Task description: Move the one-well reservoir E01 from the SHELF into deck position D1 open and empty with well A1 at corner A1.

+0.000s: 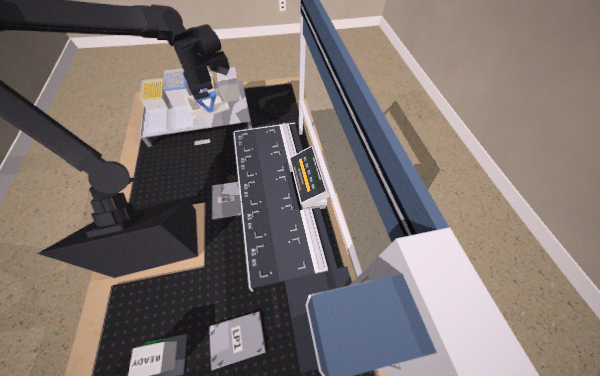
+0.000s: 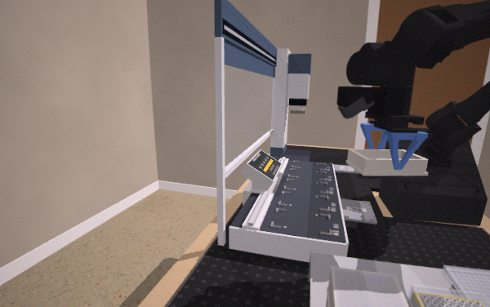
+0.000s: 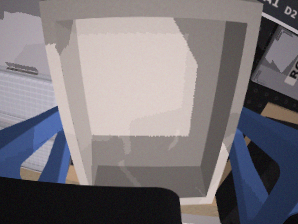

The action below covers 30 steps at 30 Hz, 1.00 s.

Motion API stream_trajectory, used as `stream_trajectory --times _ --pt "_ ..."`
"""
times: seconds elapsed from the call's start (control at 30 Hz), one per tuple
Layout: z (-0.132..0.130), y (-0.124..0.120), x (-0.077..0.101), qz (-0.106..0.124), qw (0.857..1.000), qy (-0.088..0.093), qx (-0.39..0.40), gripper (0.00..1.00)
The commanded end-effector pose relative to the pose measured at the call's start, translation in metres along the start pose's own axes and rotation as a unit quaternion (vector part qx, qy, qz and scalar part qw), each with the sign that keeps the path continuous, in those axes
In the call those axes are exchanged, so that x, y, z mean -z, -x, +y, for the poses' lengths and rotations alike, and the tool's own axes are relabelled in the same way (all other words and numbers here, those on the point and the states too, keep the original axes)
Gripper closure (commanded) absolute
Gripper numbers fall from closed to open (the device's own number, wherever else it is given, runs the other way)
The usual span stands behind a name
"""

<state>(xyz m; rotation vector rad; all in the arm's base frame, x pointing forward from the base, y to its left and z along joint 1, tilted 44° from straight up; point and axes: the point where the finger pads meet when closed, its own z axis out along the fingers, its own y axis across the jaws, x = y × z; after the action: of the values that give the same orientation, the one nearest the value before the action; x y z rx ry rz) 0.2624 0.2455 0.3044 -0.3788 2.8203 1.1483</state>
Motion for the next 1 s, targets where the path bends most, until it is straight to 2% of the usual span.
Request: stream_trajectory --times 0.0,0.37,0.47,0.5,0.83,0.87,0.97 --pt "0.014 0.012 0.016 -0.025 0.999 0.007 -0.041 1.00" --pt "0.014 0.012 0.016 -0.025 0.991 0.009 -0.131 1.00" --pt "0.014 0.012 0.016 -0.025 0.991 0.009 -0.130 1.00" --pt "0.009 0.008 0.012 -0.017 0.991 0.006 -0.132 1.00" --pt "0.009 0.008 0.012 -0.017 0.991 0.006 -0.132 1.00" --pt "-0.002 0.004 0.010 -0.018 0.989 0.004 -0.145 1.00" --pt "-0.007 0.000 0.011 -0.018 0.991 0.005 -0.134 1.00"
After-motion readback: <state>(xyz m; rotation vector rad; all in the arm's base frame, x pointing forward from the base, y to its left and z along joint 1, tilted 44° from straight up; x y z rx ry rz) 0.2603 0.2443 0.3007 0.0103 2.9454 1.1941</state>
